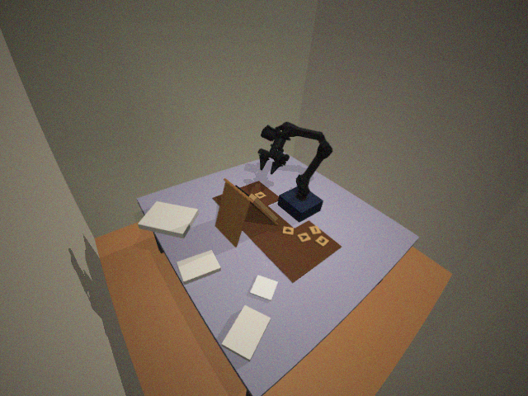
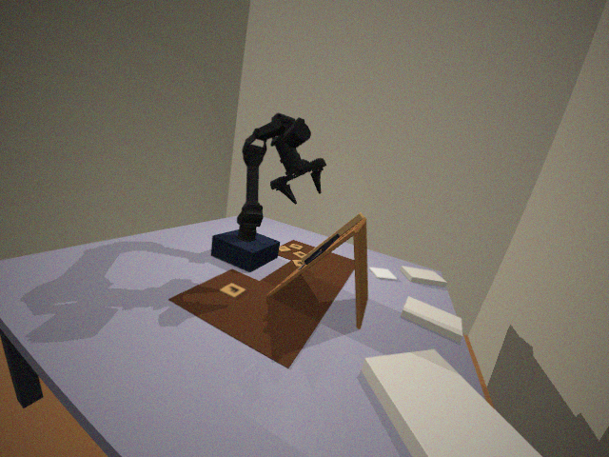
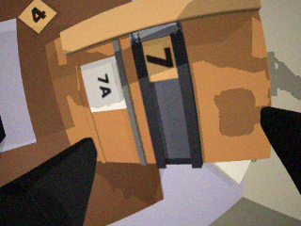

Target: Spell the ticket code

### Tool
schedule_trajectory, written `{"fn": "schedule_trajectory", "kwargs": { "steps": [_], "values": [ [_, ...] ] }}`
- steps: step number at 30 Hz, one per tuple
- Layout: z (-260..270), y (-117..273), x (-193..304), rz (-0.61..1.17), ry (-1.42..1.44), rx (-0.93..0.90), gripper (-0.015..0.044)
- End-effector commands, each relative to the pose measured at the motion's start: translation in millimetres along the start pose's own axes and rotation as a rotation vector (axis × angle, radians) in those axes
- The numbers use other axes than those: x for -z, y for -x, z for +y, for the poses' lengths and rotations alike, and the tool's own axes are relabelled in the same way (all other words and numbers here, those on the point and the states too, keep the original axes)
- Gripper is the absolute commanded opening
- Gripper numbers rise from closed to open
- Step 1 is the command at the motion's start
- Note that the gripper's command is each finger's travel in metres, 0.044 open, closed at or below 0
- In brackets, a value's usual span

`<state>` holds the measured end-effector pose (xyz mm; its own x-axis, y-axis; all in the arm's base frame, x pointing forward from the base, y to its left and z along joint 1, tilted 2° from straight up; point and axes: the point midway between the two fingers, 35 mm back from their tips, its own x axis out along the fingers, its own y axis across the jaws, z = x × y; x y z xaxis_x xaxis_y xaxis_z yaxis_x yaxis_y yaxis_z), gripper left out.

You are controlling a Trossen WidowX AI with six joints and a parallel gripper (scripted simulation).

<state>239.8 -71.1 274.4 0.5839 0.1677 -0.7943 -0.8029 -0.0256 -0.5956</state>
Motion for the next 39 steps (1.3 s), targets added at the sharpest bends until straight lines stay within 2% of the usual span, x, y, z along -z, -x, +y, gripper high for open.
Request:
{"fn": "schedule_trajectory", "kwargs": {
  "steps": [1, 16, 17, 20, 30, 39],
  "values": [
    [-0.2, 20.3, -8.2, 0.004, 0.210, 0.066, 0.0440],
    [-0.2, 20.3, -8.2, 0.004, 0.210, 0.066, 0.0440],
    [-0.4, 18.4, -8.9, 0.000, 0.213, 0.062, 0.0414],
    [-2.4, -7.7, -19.3, -0.054, 0.259, 0.008, 0.0340],
    [16.0, -113.0, -99.1, -0.225, 0.493, -0.235, 0.0340],
    [81.1, -178.8, -190.6, -0.287, 0.772, -0.433, 0.0340]
  ]
}}
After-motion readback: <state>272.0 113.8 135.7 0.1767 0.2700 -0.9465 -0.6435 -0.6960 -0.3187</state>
